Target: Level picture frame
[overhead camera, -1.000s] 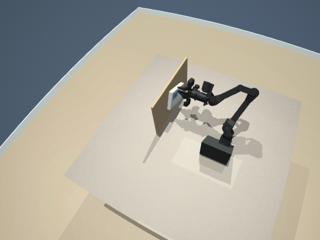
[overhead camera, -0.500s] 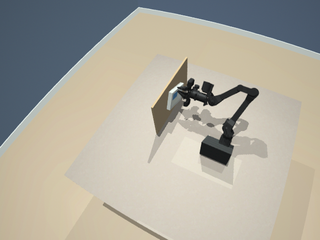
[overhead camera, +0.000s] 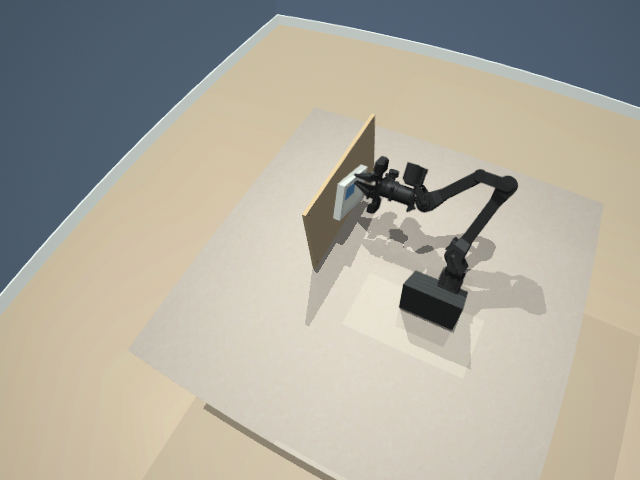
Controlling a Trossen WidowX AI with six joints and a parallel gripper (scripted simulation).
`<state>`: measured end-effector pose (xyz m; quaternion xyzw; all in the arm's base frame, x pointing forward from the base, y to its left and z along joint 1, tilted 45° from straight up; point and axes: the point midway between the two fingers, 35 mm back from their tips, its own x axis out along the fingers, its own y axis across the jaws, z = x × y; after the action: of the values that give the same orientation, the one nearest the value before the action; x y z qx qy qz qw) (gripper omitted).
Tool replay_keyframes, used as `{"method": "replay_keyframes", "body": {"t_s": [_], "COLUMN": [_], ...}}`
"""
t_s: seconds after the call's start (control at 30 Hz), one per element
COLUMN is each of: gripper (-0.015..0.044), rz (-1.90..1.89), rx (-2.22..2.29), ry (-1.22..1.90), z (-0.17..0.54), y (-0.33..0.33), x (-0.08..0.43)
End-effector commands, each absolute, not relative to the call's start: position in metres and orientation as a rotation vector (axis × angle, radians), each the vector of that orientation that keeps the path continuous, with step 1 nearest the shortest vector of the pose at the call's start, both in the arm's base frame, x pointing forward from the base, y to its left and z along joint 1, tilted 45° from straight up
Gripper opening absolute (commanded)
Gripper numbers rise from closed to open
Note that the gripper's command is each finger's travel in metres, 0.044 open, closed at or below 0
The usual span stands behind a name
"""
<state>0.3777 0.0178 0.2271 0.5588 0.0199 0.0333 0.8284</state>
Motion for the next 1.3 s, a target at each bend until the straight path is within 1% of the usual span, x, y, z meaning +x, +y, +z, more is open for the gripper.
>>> {"method": "replay_keyframes", "body": {"t_s": [0.0, 1.27], "gripper": [0.0, 0.0], "rz": [0.085, 0.084], "rx": [1.191, 1.19], "ry": [0.041, 0.041], "z": [0.2292, 0.2237], "y": [0.0206, 0.0185], "x": [0.3775, 0.3779]}}
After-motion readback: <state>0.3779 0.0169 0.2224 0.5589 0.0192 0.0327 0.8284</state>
